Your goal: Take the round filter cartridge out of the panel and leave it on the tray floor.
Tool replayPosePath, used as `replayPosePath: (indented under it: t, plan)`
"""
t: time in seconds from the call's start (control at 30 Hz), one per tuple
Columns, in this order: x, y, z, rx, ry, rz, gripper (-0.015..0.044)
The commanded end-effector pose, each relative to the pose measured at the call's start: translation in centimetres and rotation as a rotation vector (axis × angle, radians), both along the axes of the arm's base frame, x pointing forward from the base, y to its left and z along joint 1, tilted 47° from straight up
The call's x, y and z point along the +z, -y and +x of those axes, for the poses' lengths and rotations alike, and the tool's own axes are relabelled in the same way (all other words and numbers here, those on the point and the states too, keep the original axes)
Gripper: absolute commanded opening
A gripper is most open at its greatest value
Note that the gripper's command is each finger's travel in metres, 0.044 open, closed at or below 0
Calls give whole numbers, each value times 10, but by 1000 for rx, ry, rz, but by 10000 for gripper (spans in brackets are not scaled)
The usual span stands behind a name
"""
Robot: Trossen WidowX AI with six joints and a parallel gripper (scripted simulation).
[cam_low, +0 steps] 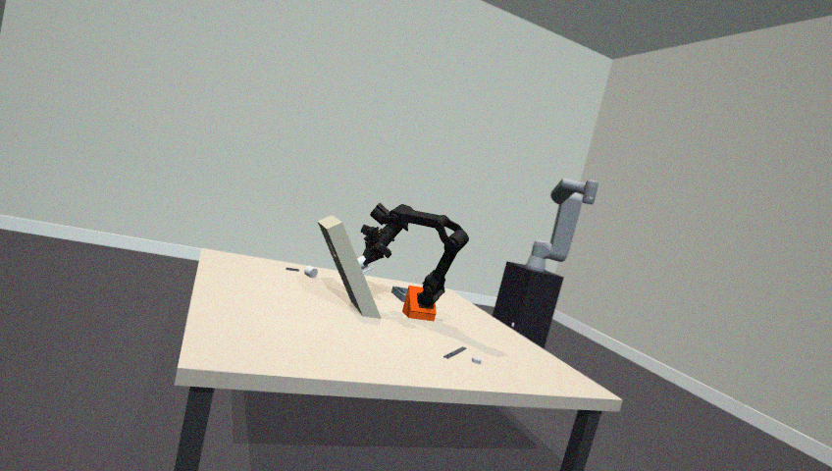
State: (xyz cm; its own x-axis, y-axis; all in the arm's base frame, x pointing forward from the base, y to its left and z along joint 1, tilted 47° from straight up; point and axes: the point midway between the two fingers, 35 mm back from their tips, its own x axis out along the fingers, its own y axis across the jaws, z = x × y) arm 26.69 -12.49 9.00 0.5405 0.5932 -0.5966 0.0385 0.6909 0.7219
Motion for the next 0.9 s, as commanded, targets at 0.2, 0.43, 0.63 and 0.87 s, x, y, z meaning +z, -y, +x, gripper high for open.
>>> replayPosePath:
  t: [0.2, 0.43, 0.63, 0.87]
  plan:
    - [13, 14, 12, 0, 0, -1, 0]
    - [21, 25, 8, -8, -6, 2, 0]
    - [38, 45, -6, -25, -20, 11, 0]
    - [60, 66, -26, -43, -30, 29, 0]
